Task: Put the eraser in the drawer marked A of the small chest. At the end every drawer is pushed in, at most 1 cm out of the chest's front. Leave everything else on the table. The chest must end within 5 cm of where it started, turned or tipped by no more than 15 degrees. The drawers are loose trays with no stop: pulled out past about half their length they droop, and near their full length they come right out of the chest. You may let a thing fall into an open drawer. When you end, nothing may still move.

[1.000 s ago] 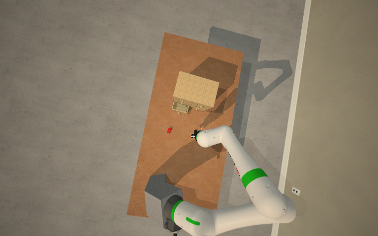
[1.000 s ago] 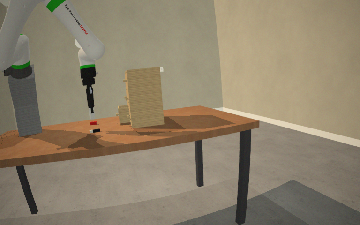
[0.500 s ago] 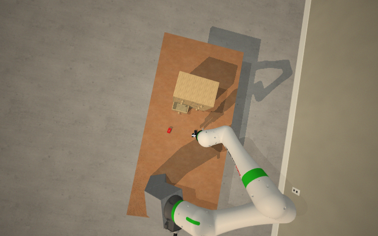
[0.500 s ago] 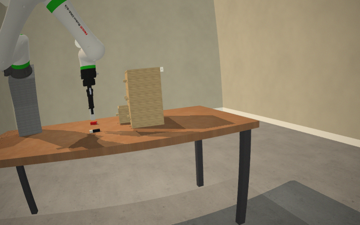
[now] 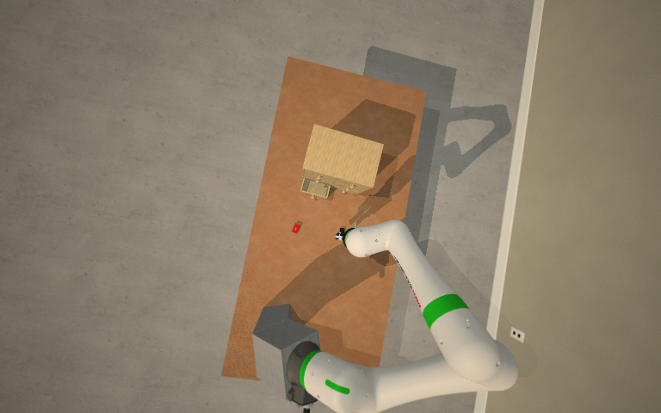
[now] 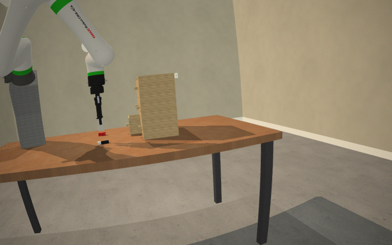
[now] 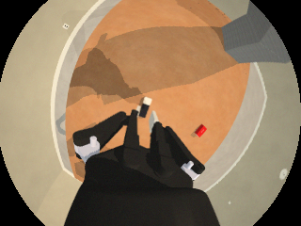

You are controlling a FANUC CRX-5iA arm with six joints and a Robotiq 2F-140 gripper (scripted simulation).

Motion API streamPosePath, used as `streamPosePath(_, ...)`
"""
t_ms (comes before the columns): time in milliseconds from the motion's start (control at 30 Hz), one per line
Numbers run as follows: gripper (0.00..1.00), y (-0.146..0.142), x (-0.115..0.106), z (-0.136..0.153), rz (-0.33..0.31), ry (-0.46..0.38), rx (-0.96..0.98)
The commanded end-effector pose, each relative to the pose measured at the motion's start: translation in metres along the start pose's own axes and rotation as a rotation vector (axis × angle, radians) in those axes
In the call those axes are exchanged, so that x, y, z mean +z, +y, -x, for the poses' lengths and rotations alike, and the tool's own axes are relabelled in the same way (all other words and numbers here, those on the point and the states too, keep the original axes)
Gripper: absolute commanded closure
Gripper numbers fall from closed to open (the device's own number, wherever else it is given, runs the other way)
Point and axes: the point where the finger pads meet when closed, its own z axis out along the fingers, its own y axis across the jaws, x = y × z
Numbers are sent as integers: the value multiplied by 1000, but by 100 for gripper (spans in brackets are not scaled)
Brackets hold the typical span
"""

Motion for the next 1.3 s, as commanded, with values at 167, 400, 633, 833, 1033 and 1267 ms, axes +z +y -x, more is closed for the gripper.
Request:
streamPosePath(167, 80, 0, 0, 0, 0, 0, 0)
streamPosePath(400, 80, 0, 0, 0, 0, 0, 0)
streamPosePath(633, 77, 0, 0, 0, 0, 0, 0)
streamPosePath(833, 77, 0, 0, 0, 0, 0, 0)
streamPosePath(1033, 77, 0, 0, 0, 0, 0, 0)
streamPosePath(1267, 77, 0, 2, 0, 0, 0, 0)
